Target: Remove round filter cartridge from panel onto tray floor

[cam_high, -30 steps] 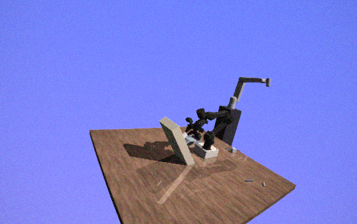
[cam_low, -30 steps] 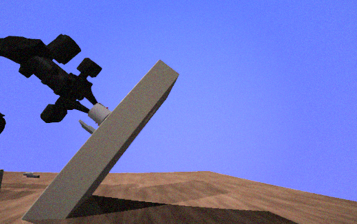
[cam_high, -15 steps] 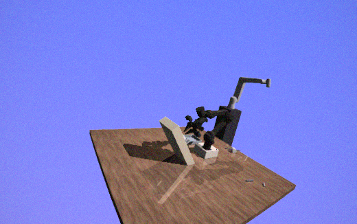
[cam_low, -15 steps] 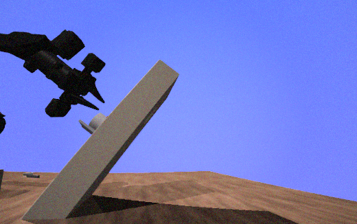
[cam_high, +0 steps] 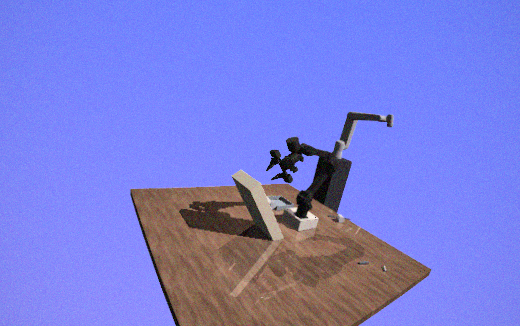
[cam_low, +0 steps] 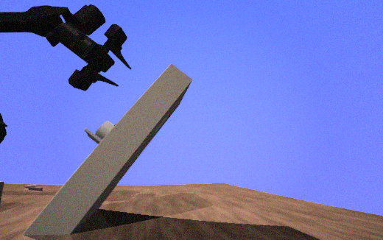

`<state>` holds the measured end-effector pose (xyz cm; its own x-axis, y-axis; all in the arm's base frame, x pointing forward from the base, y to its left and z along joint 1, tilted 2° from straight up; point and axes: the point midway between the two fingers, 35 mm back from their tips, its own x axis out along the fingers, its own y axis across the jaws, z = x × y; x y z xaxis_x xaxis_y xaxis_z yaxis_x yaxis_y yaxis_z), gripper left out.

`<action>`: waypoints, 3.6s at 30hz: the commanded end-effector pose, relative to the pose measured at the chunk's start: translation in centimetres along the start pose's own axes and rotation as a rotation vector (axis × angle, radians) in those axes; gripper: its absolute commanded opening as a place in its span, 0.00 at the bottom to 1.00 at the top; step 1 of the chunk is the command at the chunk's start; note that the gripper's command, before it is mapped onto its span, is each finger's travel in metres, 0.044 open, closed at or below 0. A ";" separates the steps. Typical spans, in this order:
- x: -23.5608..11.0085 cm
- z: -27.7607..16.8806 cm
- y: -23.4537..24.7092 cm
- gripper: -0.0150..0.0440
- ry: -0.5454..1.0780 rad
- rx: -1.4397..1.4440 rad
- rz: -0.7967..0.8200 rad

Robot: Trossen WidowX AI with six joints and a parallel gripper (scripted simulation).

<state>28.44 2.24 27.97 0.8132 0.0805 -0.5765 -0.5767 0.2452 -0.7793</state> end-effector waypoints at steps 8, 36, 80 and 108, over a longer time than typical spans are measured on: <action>0.2 -0.7 1.8 0.77 0.074 0.439 0.128; 3.4 -3.5 9.8 0.77 0.379 1.258 0.279; 6.5 -3.5 10.0 0.25 0.375 1.255 0.277; -1.4 -2.4 4.6 0.25 0.381 1.254 0.281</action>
<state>24.62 1.29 24.08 0.4869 0.0492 -0.8721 -0.0895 0.9960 0.0062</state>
